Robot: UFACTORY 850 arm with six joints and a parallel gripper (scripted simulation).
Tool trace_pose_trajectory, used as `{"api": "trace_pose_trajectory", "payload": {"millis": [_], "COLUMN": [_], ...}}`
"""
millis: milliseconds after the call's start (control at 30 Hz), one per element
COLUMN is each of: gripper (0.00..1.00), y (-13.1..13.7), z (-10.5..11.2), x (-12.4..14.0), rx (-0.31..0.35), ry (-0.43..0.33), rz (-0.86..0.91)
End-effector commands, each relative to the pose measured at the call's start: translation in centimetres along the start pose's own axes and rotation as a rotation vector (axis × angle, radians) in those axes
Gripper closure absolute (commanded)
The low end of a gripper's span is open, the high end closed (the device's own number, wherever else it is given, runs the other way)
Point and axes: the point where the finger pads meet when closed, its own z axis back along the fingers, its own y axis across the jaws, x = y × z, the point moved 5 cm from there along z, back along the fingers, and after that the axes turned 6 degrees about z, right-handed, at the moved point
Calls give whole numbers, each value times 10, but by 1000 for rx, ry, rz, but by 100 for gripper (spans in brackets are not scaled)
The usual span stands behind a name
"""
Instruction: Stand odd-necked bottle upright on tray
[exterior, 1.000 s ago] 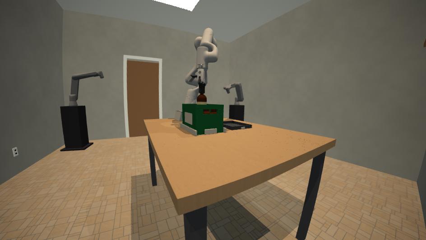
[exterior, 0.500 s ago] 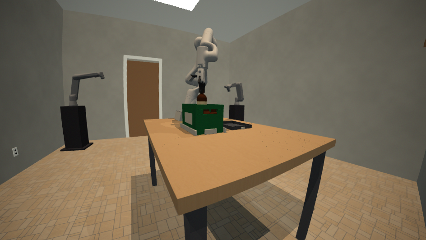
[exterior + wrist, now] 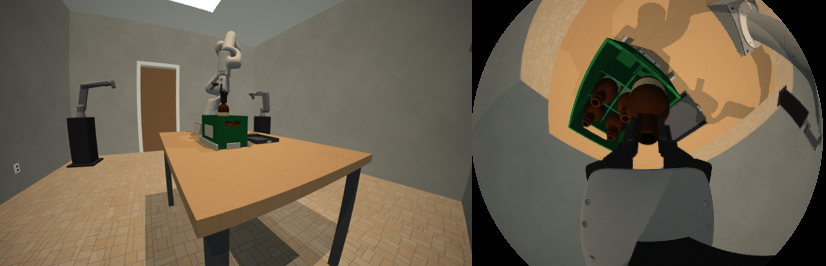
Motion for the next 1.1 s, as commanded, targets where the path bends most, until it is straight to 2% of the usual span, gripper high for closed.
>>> {"api": "trace_pose_trajectory", "payload": {"millis": [0, 400, 1067], "gripper": [100, 100, 100], "y": [-1, -1, -1], "z": [1, 6, 26], "x": [0, 0, 0], "rx": [-2, -2, -2], "ry": [-1, -1, -1], "rz": [0, 0, 0]}}
